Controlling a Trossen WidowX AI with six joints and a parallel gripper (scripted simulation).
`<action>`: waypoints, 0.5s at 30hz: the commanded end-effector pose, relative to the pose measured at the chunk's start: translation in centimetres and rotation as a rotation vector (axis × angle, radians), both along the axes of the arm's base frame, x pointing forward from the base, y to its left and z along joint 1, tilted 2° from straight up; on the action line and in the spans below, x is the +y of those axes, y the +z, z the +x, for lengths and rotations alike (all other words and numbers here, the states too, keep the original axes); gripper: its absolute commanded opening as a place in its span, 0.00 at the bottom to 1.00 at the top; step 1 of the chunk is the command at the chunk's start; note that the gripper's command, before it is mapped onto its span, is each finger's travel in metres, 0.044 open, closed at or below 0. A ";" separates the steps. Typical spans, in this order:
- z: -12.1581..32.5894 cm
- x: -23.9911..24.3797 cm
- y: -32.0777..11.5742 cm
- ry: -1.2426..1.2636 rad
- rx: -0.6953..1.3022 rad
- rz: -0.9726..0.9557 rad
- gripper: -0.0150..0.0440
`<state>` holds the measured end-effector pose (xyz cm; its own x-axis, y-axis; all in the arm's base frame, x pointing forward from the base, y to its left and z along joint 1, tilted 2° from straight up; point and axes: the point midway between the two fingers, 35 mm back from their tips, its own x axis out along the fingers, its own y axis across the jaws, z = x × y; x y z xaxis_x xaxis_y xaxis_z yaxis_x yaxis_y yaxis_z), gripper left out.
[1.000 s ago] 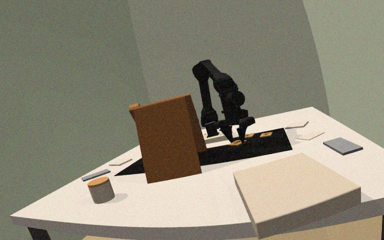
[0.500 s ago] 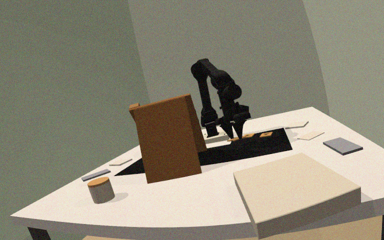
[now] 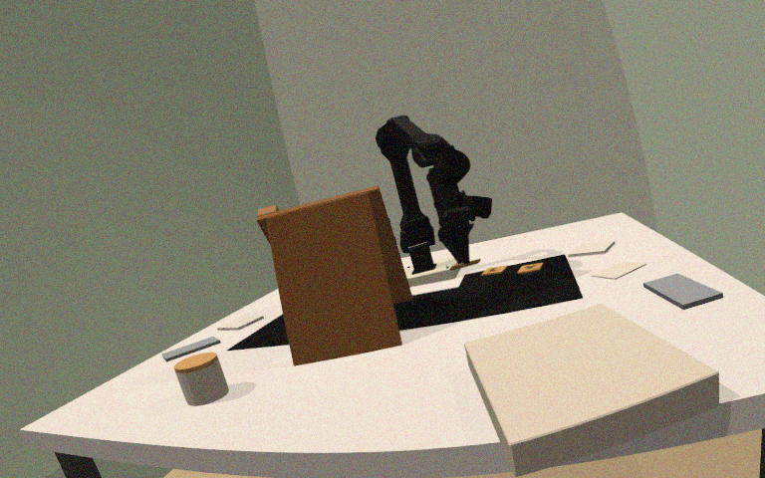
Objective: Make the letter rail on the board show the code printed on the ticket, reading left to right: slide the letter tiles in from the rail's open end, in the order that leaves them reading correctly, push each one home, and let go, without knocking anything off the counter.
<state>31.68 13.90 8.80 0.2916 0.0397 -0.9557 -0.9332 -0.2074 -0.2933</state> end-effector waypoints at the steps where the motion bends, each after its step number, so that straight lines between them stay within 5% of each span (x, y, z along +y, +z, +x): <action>1: -0.1 -0.4 0.6 -0.132 -0.042 0.044 0.25; 15: -0.2 -1.1 3.2 -0.532 -0.174 0.251 0.25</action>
